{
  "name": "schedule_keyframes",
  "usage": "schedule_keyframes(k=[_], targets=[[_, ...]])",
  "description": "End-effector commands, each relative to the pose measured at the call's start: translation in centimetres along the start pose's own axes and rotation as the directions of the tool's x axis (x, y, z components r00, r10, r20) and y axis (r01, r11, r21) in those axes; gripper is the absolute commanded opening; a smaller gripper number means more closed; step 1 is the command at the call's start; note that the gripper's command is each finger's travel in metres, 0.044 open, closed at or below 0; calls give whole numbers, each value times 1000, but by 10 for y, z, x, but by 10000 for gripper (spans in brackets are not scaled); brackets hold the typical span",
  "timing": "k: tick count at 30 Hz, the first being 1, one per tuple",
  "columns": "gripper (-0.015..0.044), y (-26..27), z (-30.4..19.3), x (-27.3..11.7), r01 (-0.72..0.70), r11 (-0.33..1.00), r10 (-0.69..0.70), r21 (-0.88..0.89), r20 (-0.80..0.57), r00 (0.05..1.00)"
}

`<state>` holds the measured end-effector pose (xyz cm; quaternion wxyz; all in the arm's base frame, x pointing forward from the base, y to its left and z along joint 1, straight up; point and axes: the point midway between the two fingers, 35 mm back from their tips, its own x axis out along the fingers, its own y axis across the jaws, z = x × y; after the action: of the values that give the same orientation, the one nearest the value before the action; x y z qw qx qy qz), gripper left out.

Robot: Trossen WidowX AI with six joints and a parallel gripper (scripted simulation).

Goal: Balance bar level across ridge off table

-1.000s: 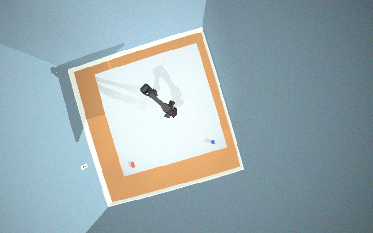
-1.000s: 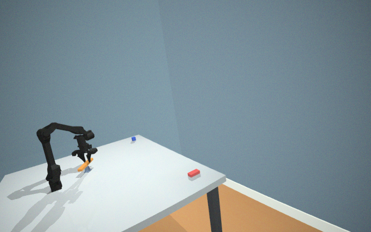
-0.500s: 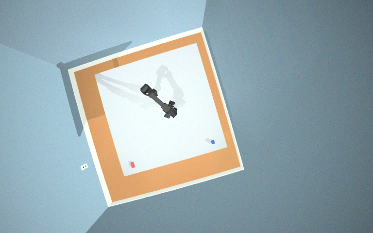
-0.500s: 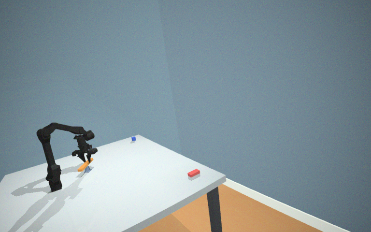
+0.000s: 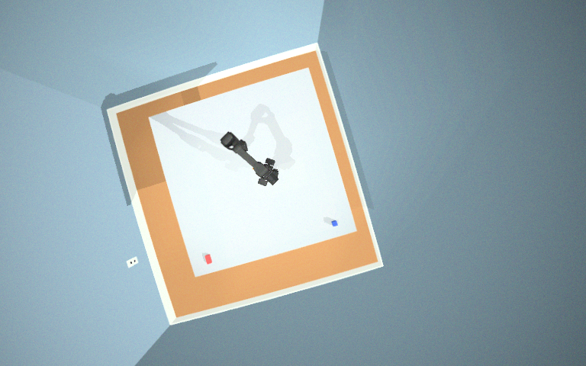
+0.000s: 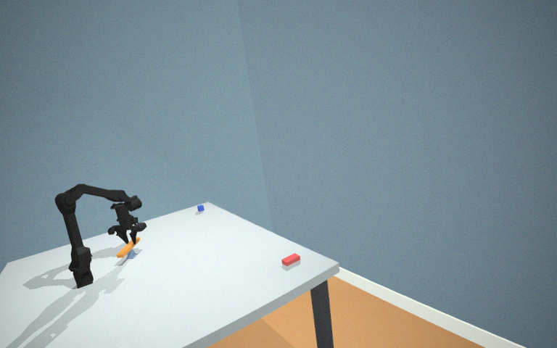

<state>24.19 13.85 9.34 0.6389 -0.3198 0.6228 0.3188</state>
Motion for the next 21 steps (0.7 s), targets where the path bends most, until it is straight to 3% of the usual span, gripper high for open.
schedule_keyframes(k=[1,21], targets=[[0,0,0,1,-2,1000,2,3,2,1000],[0,0,0,2,-2,1000,2,3,2,1000]])
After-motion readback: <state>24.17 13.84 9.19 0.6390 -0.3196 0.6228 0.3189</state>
